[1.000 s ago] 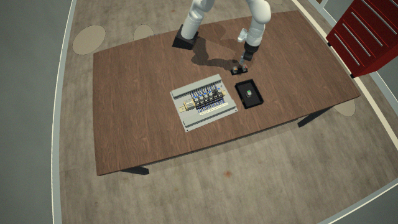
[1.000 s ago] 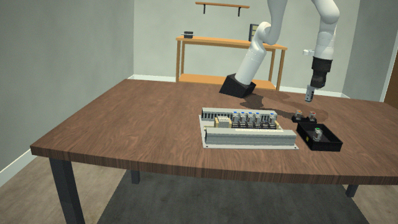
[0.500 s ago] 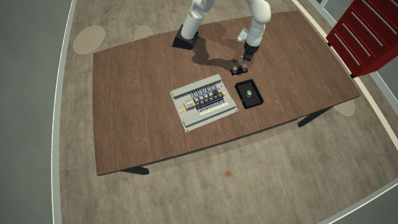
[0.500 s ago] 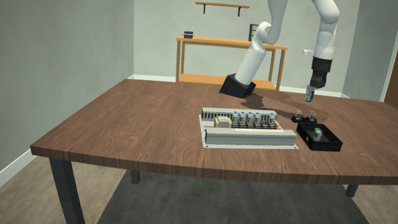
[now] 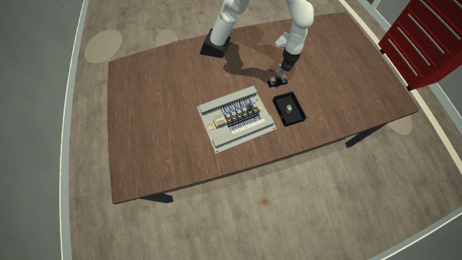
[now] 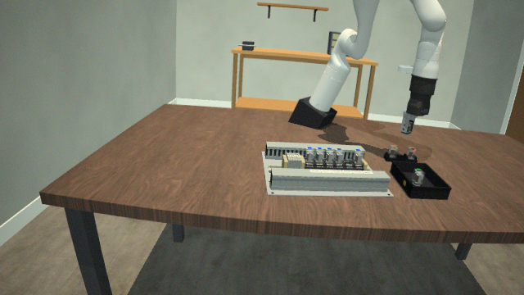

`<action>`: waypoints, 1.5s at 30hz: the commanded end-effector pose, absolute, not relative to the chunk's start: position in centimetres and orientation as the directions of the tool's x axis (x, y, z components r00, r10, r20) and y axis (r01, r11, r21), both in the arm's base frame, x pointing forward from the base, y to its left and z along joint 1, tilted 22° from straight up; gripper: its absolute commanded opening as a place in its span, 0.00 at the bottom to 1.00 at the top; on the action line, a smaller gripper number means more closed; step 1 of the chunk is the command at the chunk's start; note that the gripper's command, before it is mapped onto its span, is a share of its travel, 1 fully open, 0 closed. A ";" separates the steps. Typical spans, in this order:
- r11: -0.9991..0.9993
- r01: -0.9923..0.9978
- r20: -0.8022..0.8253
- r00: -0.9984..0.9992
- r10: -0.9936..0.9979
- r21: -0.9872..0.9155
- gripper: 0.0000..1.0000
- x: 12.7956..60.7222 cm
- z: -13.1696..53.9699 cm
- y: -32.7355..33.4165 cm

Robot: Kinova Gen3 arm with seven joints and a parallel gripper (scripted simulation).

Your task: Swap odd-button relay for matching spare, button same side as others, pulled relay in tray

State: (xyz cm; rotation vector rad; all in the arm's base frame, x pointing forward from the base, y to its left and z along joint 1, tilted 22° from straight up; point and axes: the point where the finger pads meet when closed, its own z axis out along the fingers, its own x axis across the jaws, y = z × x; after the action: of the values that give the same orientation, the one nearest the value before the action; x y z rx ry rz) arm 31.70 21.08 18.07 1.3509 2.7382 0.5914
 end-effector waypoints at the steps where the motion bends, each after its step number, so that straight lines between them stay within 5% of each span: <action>1: 0.527 0.776 0.142 -0.599 0.788 0.346 0.00 31.8 18.1 21.0; 45: 0.052 0.973 0.301 -0.119 0.946 0.223 0.00 31.8 18.1 21.0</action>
State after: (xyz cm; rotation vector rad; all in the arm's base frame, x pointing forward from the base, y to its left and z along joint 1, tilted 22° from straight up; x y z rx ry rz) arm 31.76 21.03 18.10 2.1276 2.3345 0.6025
